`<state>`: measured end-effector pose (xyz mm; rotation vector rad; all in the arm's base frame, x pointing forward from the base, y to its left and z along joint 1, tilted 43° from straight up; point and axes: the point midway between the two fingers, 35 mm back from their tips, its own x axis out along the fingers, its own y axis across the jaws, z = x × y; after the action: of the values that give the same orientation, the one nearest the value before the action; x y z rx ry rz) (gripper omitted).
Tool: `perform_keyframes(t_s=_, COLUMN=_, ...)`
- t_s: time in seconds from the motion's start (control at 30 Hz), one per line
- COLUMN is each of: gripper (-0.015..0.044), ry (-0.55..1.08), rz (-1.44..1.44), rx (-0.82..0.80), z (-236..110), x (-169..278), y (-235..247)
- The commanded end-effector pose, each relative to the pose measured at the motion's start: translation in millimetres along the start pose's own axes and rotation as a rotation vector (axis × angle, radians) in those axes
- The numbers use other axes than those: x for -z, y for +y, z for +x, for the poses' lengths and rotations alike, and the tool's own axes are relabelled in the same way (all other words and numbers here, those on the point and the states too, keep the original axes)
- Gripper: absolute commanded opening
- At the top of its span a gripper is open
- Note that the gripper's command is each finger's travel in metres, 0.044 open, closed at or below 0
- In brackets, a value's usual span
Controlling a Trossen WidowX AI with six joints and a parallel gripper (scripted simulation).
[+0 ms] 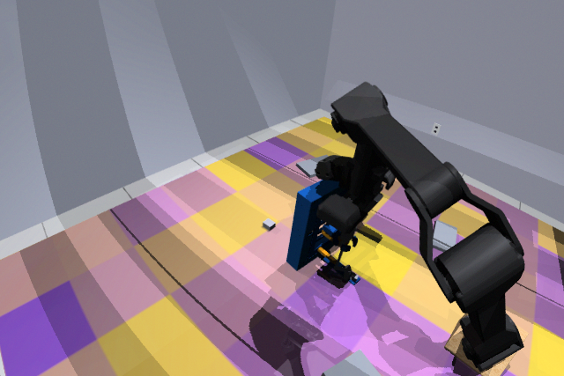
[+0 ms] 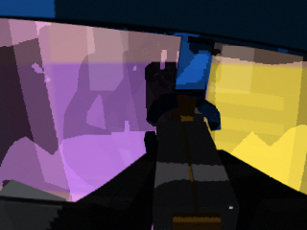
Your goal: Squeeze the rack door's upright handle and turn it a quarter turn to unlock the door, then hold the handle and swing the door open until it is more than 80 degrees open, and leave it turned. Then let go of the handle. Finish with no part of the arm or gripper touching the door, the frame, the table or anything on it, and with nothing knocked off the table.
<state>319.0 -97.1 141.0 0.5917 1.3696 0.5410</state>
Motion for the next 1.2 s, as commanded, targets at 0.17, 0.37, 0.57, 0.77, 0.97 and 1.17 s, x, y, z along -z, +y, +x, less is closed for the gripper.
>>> perform_keyframes(t_s=0.17, gripper=0.0025, ry=0.006, rz=-0.423, rx=-0.007, z=2.2, x=0.7, y=0.0)
perform_keyframes(t_s=0.37, gripper=0.0025, ry=0.004, rz=-0.719, rx=-0.007, z=2.2, x=0.6, y=0.0)
perform_keyframes(t_s=0.57, gripper=0.0025, ry=0.003, rz=-1.014, rx=-0.008, z=2.2, x=0.7, y=0.0)
perform_keyframes(t_s=0.77, gripper=0.0025, ry=0.002, rz=-1.31, rx=-0.009, z=2.3, x=0.7, y=0.0)
perform_keyframes(t_s=0.97, gripper=0.0025, ry=0.001, rz=-1.605, rx=-0.01, z=2.3, x=0.7, y=0.0)
perform_keyframes(t_s=1.17, gripper=0.0025, ry=0.0, rz=-1.777, rx=-0.01, z=2.3, x=0.7, y=0.1)
